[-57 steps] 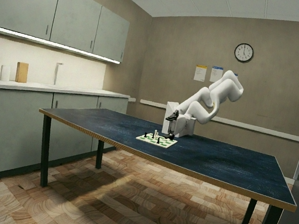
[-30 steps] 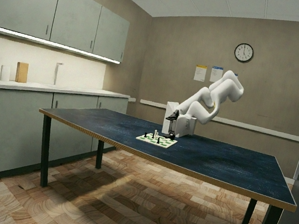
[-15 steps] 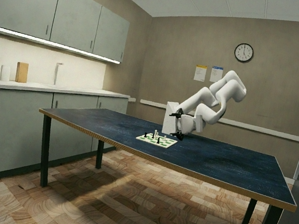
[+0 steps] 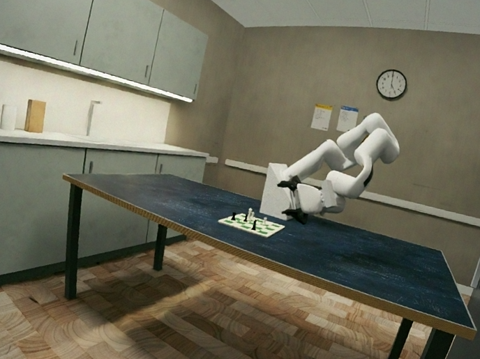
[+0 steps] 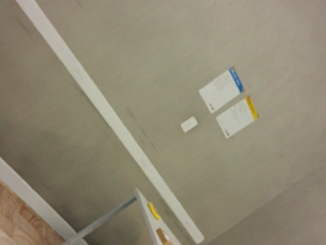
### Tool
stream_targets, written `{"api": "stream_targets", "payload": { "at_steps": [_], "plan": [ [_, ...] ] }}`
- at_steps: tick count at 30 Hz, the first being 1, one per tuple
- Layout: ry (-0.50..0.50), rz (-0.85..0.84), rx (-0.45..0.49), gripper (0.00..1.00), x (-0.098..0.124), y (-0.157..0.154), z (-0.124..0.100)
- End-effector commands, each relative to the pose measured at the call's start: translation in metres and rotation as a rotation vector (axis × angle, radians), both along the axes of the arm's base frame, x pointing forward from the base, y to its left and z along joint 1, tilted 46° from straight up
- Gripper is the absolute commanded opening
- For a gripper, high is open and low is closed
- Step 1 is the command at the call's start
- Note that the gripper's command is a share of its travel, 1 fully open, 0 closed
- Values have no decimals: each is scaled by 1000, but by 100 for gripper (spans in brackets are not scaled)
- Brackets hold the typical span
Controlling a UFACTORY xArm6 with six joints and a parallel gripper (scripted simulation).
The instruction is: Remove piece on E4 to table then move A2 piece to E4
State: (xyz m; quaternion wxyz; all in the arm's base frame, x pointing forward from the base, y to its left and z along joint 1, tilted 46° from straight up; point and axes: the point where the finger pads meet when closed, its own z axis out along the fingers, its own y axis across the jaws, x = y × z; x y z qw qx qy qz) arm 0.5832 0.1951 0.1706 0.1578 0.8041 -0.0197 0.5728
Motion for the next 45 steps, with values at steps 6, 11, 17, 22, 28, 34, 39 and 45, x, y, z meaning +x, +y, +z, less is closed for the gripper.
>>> {"api": "stream_targets", "payload": {
  "at_steps": [6,11,17,22,28,34,39,45],
  "plan": [
    [57,-196,207,100,-32,4,3],
    [76,-247,266,100,-42,7,2],
    [140,-401,441,100,-77,18,-2],
    [190,-502,553,100,-103,29,-6],
    [217,-552,607,100,-116,35,-7],
    [301,-694,756,100,-156,55,-12],
    [359,-782,842,100,-182,70,-13],
    [416,-863,917,100,-206,85,-14]
  ]
}}
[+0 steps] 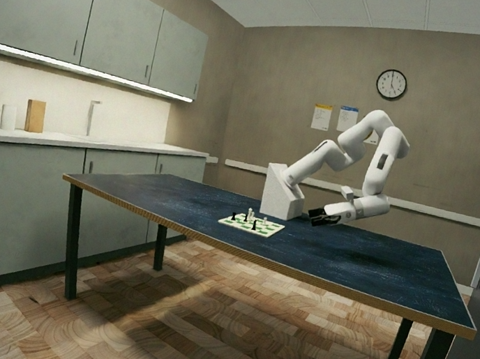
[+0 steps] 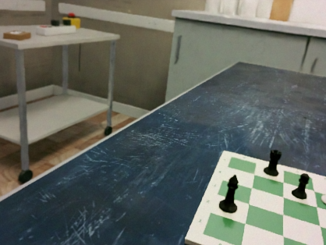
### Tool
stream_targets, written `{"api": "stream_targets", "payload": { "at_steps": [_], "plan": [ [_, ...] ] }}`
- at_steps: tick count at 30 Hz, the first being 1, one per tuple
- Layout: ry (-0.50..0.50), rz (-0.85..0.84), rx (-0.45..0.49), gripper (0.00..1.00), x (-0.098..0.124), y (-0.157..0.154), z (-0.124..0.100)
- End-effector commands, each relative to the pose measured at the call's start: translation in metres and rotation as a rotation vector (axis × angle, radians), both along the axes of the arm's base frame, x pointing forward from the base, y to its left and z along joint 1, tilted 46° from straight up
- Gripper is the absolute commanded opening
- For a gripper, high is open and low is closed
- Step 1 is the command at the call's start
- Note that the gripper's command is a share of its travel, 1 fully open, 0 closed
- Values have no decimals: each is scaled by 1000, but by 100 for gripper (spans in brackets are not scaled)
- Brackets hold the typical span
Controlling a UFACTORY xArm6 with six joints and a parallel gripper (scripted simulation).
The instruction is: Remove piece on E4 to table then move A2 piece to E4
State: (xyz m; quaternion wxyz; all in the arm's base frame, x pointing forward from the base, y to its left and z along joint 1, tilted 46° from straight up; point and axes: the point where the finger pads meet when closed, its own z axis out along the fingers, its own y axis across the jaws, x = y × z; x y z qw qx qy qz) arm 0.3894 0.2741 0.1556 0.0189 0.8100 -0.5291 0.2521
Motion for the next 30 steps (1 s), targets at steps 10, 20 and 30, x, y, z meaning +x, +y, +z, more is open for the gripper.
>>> {"api": "stream_targets", "payload": {
  "at_steps": [10,20,30],
  "plan": [
    [197,-213,248,100,-77,47,7],
    [265,-276,322,100,-102,64,12],
    [267,-278,324,100,-103,64,12]
  ]
}}
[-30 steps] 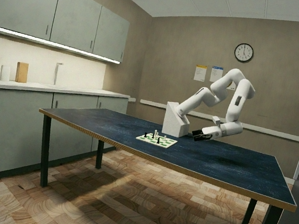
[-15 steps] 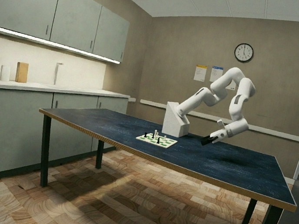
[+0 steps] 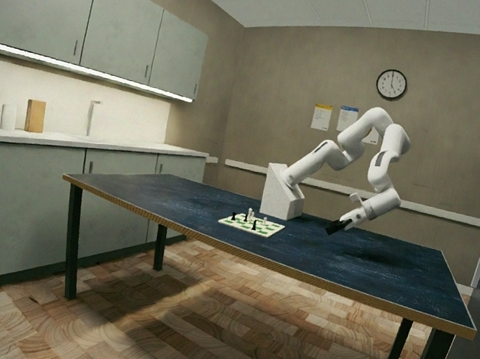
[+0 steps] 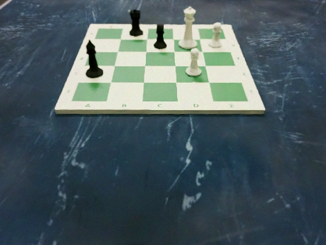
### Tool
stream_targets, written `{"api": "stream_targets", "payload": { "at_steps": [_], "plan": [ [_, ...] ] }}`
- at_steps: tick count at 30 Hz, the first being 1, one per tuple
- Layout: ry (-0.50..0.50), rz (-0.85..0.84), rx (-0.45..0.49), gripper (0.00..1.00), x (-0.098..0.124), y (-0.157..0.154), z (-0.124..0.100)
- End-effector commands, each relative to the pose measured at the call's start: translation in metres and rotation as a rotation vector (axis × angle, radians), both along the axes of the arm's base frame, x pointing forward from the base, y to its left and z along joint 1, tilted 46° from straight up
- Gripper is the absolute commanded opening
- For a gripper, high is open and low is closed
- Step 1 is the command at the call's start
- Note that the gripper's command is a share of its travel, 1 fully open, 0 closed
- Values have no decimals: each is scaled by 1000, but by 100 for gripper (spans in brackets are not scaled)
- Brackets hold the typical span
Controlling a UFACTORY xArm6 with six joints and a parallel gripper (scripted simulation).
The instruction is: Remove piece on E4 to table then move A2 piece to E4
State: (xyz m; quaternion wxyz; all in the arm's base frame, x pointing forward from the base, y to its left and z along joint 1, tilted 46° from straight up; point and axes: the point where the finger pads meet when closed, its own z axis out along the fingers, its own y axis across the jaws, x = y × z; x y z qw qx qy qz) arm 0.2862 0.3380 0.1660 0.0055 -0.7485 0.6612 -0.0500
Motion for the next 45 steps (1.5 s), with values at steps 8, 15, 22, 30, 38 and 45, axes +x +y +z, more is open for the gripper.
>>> {"api": "stream_targets", "payload": {
  "at_steps": [8,15,22,30,38,45],
  "plan": [
    [-1,-1,3,100,0,0,1],
    [-1,-1,3,100,0,0,1],
    [-1,-1,3,100,0,0,1],
    [-1,-1,3,100,0,0,1],
    [-1,-1,3,100,0,0,1],
    [-1,-1,3,100,1,-9,10]
  ]
}}
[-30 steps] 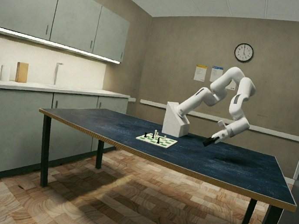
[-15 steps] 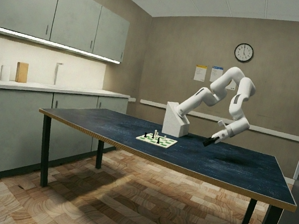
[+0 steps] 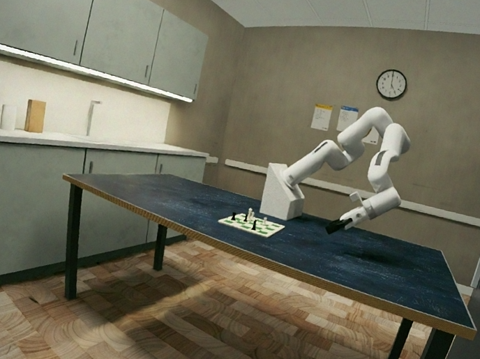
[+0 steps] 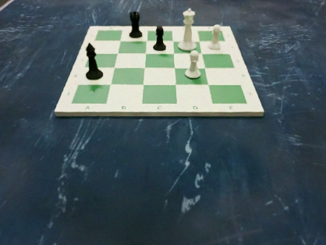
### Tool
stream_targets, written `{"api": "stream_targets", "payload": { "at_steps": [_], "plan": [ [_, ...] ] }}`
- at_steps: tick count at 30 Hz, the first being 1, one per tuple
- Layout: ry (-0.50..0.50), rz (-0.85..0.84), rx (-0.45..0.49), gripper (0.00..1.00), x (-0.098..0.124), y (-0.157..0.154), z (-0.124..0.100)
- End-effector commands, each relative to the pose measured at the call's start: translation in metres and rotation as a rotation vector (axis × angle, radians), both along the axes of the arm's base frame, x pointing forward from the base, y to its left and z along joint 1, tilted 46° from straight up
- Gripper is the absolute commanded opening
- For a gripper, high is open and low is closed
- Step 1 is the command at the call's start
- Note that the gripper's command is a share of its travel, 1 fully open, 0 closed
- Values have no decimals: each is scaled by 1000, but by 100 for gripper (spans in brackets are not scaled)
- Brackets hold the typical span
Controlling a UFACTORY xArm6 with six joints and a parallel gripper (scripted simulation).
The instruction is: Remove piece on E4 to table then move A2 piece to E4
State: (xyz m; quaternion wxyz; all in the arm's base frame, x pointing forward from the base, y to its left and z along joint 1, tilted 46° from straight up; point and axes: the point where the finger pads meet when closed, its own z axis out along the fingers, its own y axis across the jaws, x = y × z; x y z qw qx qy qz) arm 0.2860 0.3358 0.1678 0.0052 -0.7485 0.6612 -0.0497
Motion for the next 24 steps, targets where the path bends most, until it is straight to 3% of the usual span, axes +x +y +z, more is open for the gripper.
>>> {"api": "stream_targets", "payload": {
  "at_steps": [1,8,15,20,24],
  "plan": [
    [-2,-1,3,100,1,-10,12],
    [-2,-1,3,100,3,-43,44],
    [-2,-1,3,100,4,-60,59],
    [-2,-1,3,100,4,-62,62],
    [28,-19,7,100,7,-66,50]
  ]
}}
